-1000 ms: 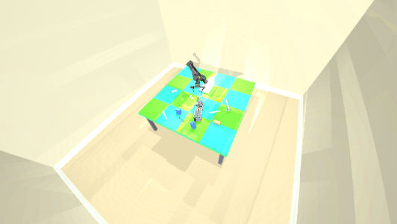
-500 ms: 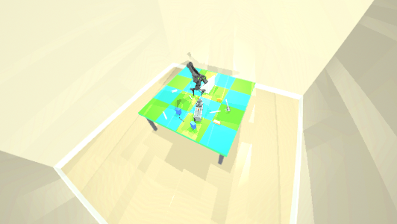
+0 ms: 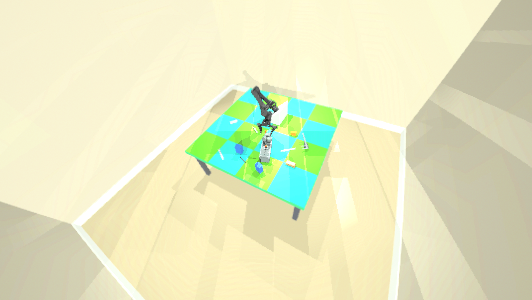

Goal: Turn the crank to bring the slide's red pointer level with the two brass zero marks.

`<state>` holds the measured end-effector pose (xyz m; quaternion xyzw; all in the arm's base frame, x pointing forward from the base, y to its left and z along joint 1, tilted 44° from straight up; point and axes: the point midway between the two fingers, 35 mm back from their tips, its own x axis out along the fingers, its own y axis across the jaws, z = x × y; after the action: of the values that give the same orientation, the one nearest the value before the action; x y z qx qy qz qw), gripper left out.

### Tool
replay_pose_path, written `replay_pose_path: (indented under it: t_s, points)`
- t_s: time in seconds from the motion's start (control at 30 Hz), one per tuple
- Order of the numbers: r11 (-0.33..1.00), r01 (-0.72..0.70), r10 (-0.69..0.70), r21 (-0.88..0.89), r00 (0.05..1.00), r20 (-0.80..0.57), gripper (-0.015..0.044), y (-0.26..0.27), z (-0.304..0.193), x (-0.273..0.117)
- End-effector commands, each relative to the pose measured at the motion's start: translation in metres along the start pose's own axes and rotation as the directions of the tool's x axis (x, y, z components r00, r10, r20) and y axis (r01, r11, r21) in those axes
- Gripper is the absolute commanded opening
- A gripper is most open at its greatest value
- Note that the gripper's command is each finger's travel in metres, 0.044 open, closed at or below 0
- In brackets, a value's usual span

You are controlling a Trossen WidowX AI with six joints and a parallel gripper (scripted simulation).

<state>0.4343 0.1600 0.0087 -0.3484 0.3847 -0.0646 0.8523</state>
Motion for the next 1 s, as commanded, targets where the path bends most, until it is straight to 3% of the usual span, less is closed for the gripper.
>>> replay_pose_path:
  t_s: [0.0, 0.17, 0.93, 0.97]
  points:
    - [1.000, 0.008, -0.008, 0.000, 1.000, -0.009, 0.0440, 0.001, -0.016, 0.021]
    - [1.000, 0.010, -0.010, -0.001, 1.000, -0.009, 0.0440, -0.002, -0.036, 0.040]
    - [1.000, 0.010, -0.010, -0.001, 1.000, -0.009, 0.0440, -0.002, -0.036, 0.040]
    - [1.000, 0.010, -0.010, -0.001, 1.000, -0.009, 0.0414, -0.002, -0.036, 0.040]
